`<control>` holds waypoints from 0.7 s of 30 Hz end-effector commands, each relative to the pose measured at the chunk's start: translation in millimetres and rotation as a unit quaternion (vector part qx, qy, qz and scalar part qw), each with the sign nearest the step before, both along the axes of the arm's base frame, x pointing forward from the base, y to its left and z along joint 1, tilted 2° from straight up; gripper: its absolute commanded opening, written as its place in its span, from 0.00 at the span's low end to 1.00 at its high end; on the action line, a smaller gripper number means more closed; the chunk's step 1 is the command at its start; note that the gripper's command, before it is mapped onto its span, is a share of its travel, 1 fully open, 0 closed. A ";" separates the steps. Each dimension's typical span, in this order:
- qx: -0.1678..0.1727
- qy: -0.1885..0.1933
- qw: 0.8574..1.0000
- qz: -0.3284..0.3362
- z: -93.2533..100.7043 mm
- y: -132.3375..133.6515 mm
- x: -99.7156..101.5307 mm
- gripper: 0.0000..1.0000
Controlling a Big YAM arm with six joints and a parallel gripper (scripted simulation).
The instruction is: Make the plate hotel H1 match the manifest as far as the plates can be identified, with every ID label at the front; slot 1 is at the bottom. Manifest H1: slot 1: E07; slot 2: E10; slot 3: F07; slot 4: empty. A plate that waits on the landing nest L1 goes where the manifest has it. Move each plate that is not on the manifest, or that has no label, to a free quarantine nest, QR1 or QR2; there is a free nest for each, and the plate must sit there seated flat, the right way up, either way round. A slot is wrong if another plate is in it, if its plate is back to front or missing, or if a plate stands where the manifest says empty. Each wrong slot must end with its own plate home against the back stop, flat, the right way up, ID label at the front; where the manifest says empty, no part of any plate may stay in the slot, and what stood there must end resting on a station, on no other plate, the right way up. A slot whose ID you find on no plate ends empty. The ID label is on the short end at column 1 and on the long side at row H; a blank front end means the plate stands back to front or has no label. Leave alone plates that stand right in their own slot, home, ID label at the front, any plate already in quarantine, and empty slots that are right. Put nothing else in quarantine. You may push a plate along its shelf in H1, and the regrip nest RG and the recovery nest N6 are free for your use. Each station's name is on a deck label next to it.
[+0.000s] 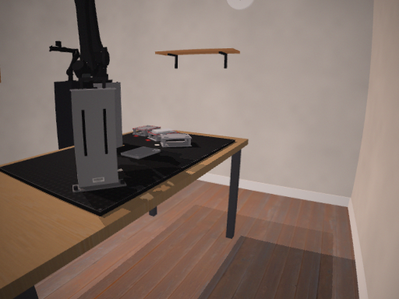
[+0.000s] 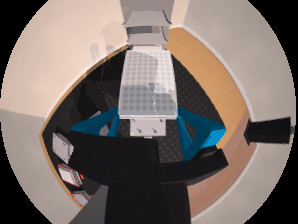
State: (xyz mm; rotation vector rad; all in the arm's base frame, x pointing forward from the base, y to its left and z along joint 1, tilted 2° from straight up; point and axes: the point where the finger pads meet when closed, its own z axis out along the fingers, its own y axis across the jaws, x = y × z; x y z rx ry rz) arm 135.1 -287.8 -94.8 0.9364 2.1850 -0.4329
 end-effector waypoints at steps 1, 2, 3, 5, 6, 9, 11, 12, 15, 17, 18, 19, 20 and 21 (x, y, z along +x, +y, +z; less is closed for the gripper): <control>-0.011 -0.008 1.000 0.002 8.0 -9.1 9.6 0.86; -0.011 -0.008 1.000 0.002 8.1 -9.8 10.3 0.86; -0.011 -0.008 1.000 0.002 8.2 -10.6 11.0 0.86; -0.011 -0.008 1.000 0.002 8.4 -12.1 12.4 0.86; -0.011 -0.008 1.000 0.002 8.4 -12.8 13.1 0.86; -0.011 -0.008 1.000 0.002 8.7 -15.1 15.3 0.86; -0.011 -0.008 1.000 0.002 8.8 -16.6 16.7 0.86; -0.011 -0.008 1.000 0.002 8.8 -16.6 16.7 0.86; -0.011 -0.008 1.000 0.002 8.9 -18.1 18.2 0.86; -0.011 -0.008 1.000 0.002 9.1 -19.5 19.6 0.86; -0.011 -0.008 1.000 0.002 9.1 -20.3 20.3 0.86; -0.011 -0.008 1.000 0.002 9.2 -21.0 21.0 0.86; -0.011 -0.008 1.000 0.002 9.3 -21.8 21.7 0.86; -0.012 -0.008 1.000 0.002 9.4 -22.5 22.4 0.86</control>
